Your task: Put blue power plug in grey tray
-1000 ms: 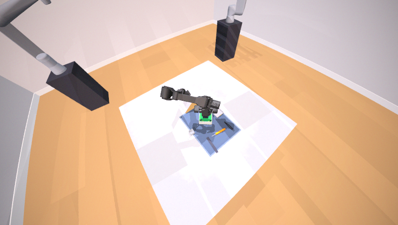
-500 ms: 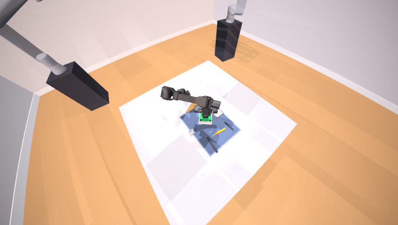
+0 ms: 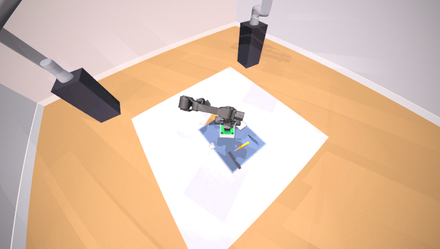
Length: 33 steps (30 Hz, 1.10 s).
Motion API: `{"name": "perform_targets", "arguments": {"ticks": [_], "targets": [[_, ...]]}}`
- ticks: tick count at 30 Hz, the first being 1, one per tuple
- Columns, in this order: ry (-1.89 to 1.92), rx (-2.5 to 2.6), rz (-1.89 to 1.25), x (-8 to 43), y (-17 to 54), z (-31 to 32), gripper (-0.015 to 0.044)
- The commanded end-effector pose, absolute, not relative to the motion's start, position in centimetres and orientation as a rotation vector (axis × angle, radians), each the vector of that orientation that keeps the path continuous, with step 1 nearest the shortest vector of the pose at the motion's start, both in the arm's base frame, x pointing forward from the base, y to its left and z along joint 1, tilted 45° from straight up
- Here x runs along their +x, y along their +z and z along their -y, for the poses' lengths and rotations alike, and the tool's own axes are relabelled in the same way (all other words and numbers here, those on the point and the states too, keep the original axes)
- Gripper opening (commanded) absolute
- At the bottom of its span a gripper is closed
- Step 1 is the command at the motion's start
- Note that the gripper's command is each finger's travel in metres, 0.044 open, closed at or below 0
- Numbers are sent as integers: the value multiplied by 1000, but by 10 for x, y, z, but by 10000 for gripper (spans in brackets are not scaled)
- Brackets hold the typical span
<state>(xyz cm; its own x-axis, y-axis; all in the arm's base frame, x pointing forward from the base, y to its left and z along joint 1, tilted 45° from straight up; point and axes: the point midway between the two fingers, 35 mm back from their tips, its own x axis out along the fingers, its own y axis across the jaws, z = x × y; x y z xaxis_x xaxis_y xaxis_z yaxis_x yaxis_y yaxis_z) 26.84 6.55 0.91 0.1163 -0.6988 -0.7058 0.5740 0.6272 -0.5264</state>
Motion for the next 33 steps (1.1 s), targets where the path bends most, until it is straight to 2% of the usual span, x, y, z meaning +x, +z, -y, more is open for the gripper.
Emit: {"name": "perform_targets", "arguments": {"ticks": [1,33], "targets": [[-908,-144,-1114,264,21,-78,0],[-950,-171,-1115,266,21,-83,0]]}}
